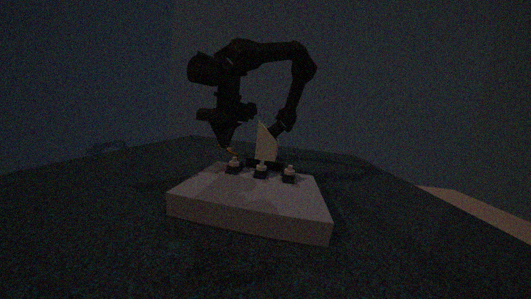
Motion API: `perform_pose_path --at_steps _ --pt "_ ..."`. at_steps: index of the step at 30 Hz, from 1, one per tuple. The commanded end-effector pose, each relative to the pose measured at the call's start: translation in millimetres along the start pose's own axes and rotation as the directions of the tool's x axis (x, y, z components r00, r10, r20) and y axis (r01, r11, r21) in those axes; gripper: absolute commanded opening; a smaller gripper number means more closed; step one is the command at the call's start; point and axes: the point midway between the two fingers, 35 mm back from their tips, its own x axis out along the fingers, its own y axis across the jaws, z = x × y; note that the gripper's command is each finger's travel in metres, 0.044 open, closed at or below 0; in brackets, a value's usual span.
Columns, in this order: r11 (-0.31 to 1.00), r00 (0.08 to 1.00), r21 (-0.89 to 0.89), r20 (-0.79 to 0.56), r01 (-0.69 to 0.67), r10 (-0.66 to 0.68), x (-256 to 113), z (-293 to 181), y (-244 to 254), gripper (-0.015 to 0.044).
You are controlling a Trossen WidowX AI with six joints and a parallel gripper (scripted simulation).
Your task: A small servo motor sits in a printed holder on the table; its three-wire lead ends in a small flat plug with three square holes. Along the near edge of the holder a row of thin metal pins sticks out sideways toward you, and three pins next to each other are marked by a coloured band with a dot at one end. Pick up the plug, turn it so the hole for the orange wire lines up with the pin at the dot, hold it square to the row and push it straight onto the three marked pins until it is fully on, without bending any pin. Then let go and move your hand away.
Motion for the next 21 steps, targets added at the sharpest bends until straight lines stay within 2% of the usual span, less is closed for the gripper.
perform_pose_path --at_steps 1,11,21 --pt "0.994 1.0 0.108 -0.008 0.006 -0.005 -5.7 9.5 7.9 0.0" --pt "0.904 1.0 0.427 -0.007 0.007 -0.004 -9.4 31.9 36.5 0.0" --pt "0.715 1.0 0.699 -0.006 0.006 -0.002 -9.6 52.2 68.5 0.0"
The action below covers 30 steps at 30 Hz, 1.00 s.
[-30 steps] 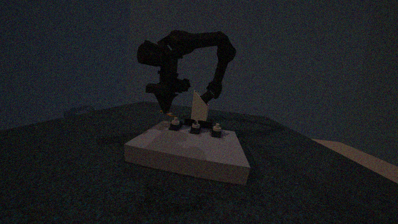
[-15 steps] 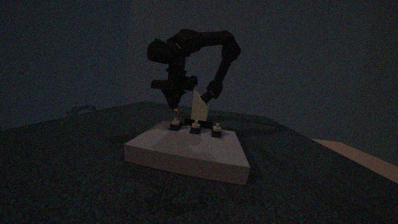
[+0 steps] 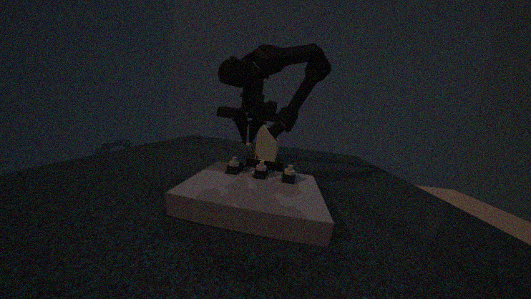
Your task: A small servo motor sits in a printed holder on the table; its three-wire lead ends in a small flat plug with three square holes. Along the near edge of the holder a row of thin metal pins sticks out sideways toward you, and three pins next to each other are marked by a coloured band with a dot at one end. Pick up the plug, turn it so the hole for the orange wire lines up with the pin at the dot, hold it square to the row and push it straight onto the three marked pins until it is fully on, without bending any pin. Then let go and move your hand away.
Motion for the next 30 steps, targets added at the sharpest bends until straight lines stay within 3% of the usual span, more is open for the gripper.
perform_pose_path --at_steps 1,10,20,30 --pt "0.991 1.0 0.133 0.003 0.004 -0.004 -0.9 -1.1 15.8 0.0" --pt "0.908 1.0 0.42 0.002 0.001 -0.002 2.2 -8.4 50.2 0.0" --pt "0.724 1.0 0.689 0.002 -0.001 0.0 9.0 -19.8 87.6 0.0" --pt "0.709 1.0 0.705 0.003 -0.002 0.0 40.3 -20.3 89.8 0.0"
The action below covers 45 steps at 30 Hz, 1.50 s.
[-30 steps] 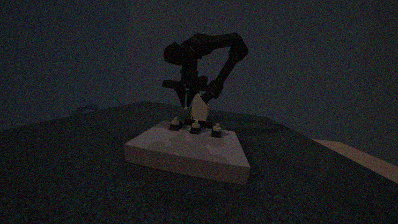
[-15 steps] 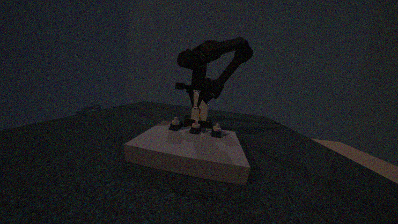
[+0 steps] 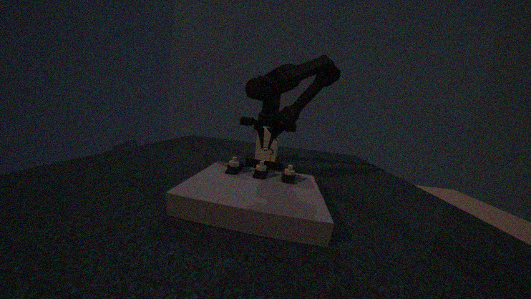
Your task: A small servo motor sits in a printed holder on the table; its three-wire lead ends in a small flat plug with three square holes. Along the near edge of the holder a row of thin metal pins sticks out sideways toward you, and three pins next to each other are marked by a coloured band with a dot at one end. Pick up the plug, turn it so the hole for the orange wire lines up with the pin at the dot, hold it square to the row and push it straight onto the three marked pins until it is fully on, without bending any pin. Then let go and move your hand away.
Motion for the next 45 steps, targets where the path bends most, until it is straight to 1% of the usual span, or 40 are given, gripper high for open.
perform_pose_path --at_steps 1,8,17,45 --pt "1.0 1.0 0.01 -0.004 -0.009 0.009 20.9 -2.2 2.0 0.0" --pt "1.0 1.0 0.01 -0.004 -0.01 0.01 24.8 1.5 2.2 0.0" --pt "1.0 1.0 0.008 -0.003 -0.01 0.01 24.8 31.1 1.7 0.0" --pt "1.0 1.0 0.008 -0.002 -0.01 0.01 23.4 48.3 2.5 0.0"
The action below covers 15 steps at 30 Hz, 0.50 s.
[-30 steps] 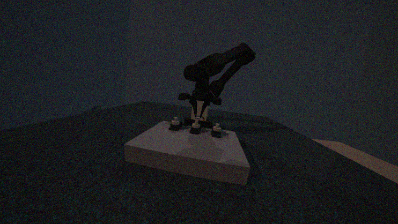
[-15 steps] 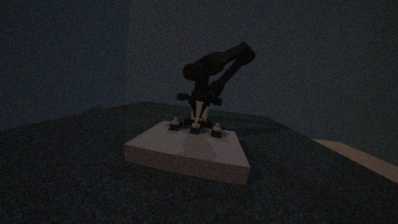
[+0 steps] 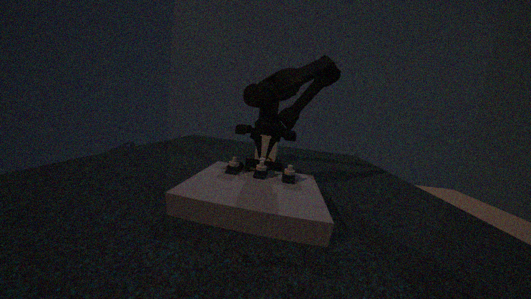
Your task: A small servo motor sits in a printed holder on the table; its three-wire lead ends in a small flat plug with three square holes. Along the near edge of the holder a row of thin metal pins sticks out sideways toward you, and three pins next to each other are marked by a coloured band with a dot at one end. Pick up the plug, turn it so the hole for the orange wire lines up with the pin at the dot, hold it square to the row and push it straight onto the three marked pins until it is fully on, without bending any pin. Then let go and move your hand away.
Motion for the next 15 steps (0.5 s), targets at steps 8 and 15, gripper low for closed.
perform_pose_path --at_steps 8,15 --pt "1.0 1.0 0.002 0.004 -0.005 0.005 -1.3 9.0 1.1 0.0" --pt "1.0 1.0 0.002 0.004 -0.005 0.005 -2.1 12.9 1.8 0.0"
